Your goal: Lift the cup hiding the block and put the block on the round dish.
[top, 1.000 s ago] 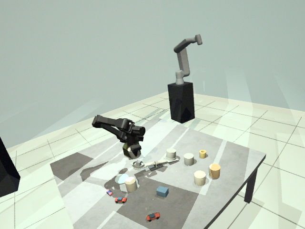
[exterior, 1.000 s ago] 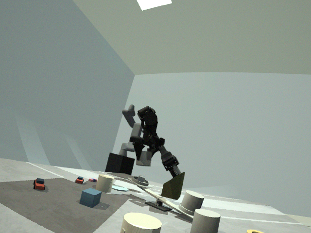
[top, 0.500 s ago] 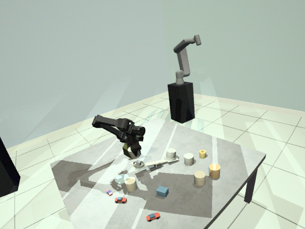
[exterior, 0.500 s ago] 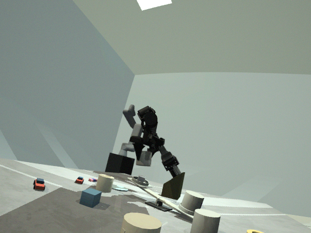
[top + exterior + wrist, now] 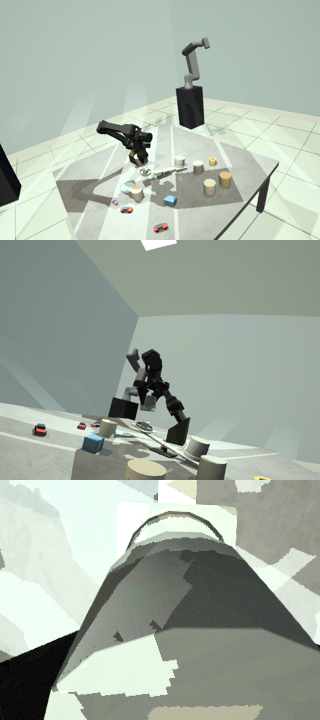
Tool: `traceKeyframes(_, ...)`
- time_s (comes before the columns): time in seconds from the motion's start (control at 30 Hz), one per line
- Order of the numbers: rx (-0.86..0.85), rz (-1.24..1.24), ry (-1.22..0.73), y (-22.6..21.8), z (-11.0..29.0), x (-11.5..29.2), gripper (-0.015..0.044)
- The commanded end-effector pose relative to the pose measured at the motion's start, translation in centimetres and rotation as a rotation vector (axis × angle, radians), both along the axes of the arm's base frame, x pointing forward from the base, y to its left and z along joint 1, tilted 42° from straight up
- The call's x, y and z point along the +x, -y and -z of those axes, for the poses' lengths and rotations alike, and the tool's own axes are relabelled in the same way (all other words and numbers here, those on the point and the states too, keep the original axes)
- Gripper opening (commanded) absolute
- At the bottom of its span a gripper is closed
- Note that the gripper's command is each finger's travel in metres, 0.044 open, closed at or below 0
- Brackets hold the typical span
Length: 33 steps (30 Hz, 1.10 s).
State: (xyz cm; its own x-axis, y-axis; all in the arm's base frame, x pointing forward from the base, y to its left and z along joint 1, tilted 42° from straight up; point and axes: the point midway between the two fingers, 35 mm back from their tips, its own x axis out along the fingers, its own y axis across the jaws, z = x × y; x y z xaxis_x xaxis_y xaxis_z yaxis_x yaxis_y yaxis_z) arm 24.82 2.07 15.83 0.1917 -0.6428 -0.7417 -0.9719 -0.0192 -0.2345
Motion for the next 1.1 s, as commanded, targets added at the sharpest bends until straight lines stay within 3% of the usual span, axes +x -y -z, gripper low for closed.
traceKeyframes(0.0,0.000,-0.002,-0.001,0.0,0.0,0.0,0.0000)
traceKeyframes(0.47,0.003,-0.001,-0.003,0.2,0.0,0.0,0.0000)
traceKeyframes(1.07,0.073,0.024,-0.034,5.1,-0.3,-0.5,0.0000)
